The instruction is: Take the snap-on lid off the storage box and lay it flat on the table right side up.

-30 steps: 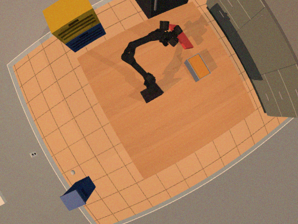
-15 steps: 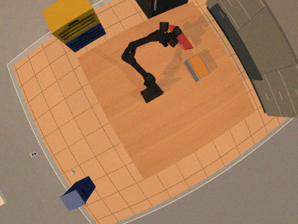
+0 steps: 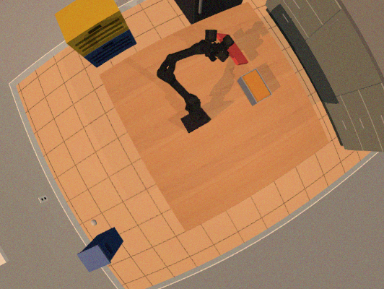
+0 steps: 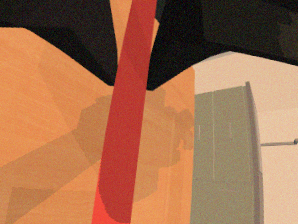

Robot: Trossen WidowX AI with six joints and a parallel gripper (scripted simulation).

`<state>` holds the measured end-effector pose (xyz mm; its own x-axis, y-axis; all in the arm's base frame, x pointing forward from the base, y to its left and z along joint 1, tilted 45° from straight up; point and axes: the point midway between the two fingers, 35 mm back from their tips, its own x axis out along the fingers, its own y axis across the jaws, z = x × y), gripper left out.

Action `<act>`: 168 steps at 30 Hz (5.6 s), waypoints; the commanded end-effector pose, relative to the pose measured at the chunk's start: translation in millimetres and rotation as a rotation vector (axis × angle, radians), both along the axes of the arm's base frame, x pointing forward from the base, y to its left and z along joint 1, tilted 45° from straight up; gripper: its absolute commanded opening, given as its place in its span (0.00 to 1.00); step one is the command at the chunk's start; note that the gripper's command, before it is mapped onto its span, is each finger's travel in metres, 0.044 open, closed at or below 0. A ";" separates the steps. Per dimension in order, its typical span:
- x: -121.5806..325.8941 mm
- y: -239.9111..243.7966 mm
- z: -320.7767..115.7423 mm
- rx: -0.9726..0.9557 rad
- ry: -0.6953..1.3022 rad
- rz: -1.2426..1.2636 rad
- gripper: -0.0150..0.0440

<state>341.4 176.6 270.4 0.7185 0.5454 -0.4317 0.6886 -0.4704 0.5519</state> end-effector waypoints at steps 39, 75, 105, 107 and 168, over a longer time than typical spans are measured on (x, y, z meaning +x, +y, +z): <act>0.0 21.4 -21.5 0.004 -0.007 -0.013 0.25; -1.6 41.9 -41.4 0.005 -0.006 -0.013 0.25; -2.9 58.9 -58.1 0.007 -0.006 -0.013 0.25; -3.0 60.1 -59.2 0.007 -0.006 -0.013 0.25; -70.5 57.9 -64.2 0.008 -0.002 -0.013 1.00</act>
